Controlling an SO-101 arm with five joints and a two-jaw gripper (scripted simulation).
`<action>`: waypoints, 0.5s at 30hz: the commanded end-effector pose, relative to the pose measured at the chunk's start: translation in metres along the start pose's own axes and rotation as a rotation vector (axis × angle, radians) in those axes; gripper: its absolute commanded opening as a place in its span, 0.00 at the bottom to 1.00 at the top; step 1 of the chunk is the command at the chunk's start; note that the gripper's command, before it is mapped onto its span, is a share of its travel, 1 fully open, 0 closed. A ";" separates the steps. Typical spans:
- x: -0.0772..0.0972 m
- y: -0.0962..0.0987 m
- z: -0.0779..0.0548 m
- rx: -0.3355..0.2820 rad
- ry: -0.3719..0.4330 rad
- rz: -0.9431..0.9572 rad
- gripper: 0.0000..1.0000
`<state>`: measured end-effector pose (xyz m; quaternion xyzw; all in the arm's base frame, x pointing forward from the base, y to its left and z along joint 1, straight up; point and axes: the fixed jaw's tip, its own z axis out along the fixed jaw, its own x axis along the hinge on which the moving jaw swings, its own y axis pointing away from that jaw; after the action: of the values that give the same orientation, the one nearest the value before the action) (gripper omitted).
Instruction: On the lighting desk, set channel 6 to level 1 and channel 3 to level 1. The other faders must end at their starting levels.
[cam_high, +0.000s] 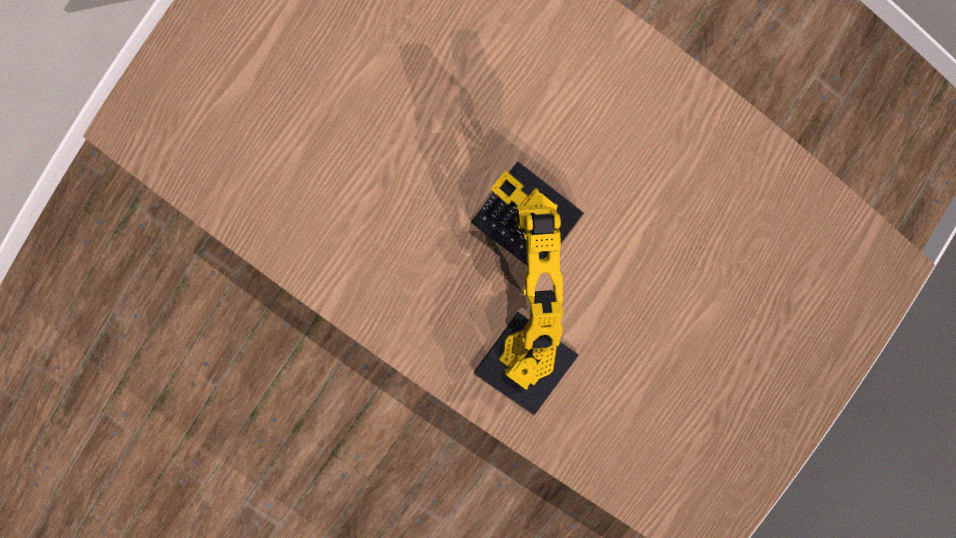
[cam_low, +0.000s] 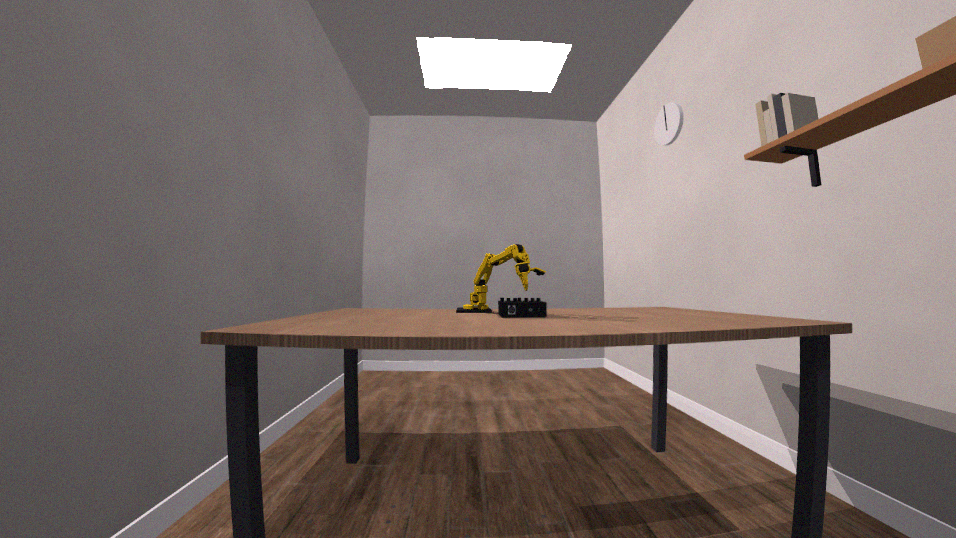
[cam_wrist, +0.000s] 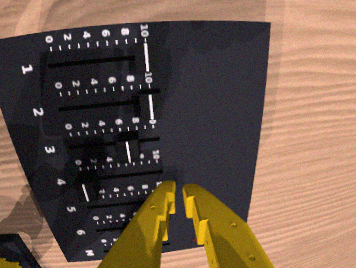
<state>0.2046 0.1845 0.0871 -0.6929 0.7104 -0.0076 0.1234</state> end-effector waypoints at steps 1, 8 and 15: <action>0.001 0.001 0.002 -0.012 0.009 0.005 0.00; 0.000 0.000 0.002 -0.006 0.003 0.006 0.00; -0.001 -0.001 0.002 -0.001 -0.001 0.007 0.00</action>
<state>0.2063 0.1860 0.0883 -0.6923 0.7098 -0.0080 0.1297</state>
